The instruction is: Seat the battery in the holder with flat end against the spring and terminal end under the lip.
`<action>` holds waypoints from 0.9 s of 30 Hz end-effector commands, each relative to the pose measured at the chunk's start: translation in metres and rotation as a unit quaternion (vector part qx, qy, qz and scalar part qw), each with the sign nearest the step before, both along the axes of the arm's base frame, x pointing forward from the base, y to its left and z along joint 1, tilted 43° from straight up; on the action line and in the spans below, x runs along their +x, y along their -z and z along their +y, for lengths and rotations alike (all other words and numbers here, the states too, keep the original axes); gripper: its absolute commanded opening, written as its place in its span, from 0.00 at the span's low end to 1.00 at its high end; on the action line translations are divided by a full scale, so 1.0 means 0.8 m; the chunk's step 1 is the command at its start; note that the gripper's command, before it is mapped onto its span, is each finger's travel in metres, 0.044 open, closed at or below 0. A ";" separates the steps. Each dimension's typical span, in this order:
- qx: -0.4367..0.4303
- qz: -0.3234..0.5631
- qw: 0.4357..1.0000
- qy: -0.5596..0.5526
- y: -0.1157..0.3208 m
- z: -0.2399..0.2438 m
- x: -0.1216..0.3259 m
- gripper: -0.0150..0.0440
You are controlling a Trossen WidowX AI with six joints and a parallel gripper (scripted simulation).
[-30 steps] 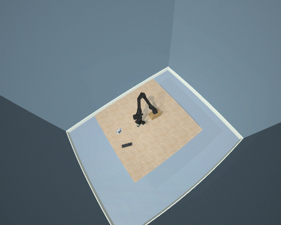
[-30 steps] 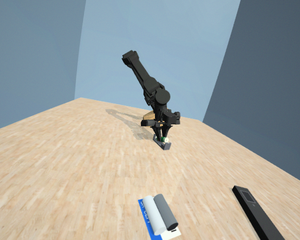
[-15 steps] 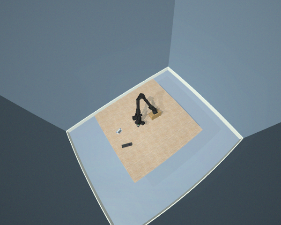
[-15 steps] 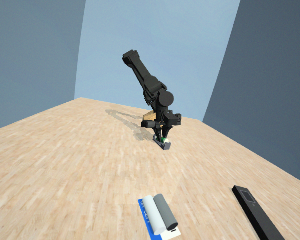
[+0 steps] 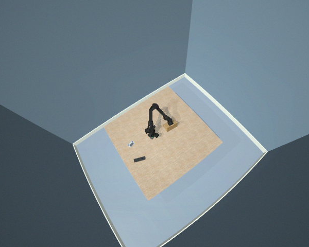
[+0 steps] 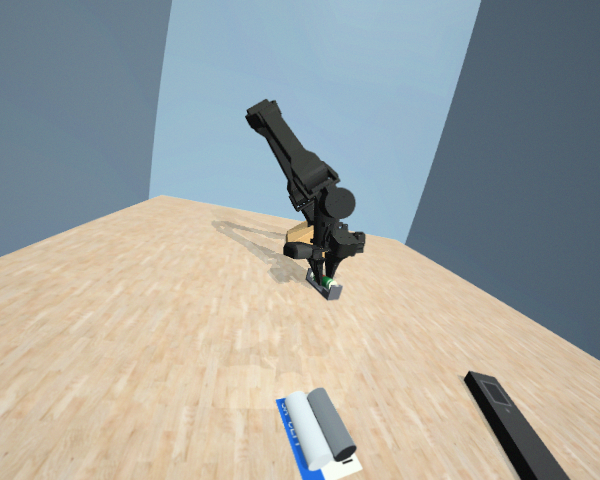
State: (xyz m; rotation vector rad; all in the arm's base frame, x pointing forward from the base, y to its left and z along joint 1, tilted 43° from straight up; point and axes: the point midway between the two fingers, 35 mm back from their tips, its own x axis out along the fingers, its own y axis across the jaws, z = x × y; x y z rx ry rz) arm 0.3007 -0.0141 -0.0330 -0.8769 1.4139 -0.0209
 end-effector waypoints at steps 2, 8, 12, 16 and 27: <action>-0.011 0.018 1.000 0.011 0.004 -0.003 -0.006 0.39; -0.018 0.030 0.999 0.021 0.004 -0.004 -0.005 0.39; -0.023 0.037 0.999 0.027 0.003 -0.004 -0.004 0.39; -0.027 0.044 0.998 0.034 0.003 -0.005 -0.004 0.39; -0.036 0.063 0.996 0.049 0.002 -0.006 -0.001 0.39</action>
